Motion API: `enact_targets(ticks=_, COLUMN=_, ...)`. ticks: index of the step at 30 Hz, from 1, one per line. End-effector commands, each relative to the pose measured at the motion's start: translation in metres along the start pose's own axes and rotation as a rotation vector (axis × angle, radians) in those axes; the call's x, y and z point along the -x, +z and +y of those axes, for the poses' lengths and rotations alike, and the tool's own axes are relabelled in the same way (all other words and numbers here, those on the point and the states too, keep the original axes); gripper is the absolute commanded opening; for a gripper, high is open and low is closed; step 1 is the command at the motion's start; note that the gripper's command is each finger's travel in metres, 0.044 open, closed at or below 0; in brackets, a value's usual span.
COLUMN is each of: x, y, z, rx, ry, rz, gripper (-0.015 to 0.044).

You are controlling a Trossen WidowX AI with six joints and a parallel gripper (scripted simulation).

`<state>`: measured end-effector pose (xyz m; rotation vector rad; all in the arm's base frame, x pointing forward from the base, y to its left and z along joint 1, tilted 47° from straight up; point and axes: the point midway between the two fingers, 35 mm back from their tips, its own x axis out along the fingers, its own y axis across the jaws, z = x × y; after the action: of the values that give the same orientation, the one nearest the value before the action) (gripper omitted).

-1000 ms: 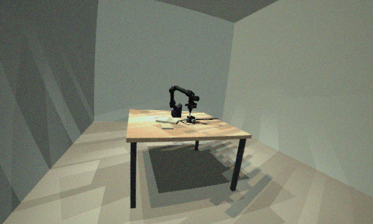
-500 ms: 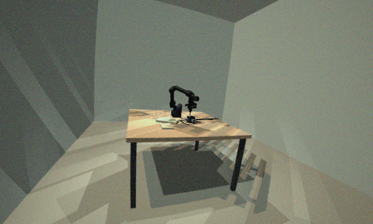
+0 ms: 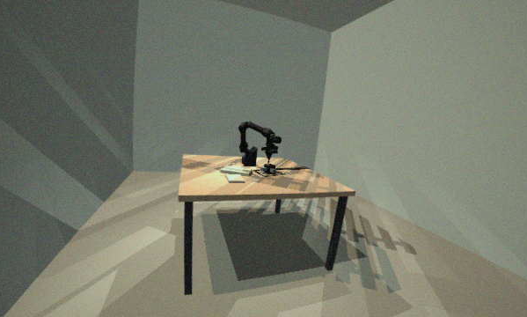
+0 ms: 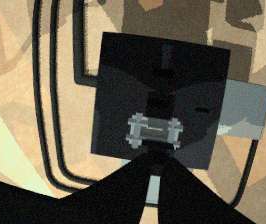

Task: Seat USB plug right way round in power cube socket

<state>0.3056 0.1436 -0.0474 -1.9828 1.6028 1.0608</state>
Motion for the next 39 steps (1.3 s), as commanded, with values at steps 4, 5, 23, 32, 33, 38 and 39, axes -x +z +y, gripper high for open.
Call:
enact_targets(ticks=4, x=-0.002, y=0.0011, z=0.0014, rx=0.007, ry=0.006, rz=-0.009, gripper=0.0)
enact_targets(ticks=5, x=-0.0021, y=0.0011, z=0.0014, rx=0.008, ry=0.006, rz=-0.01, gripper=0.0)
enact_targets(ticks=23, x=-0.0044, y=0.0013, z=0.0013, rx=0.008, ry=0.006, rz=-0.016, gripper=0.0)
enact_targets(ticks=32, x=-0.0055, y=0.0012, z=0.0014, rx=0.008, ry=0.006, rz=-0.016, gripper=0.0)
enact_targets(ticks=33, x=-0.0056, y=0.0012, z=0.0014, rx=0.008, ry=0.006, rz=-0.016, gripper=0.0)
enact_targets(ticks=38, x=-0.0062, y=0.0011, z=0.0014, rx=0.008, ry=0.006, rz=-0.016, gripper=0.0)
enact_targets(ticks=39, x=-0.0063, y=0.0011, z=0.0014, rx=0.008, ry=0.006, rz=-0.016, gripper=0.0)
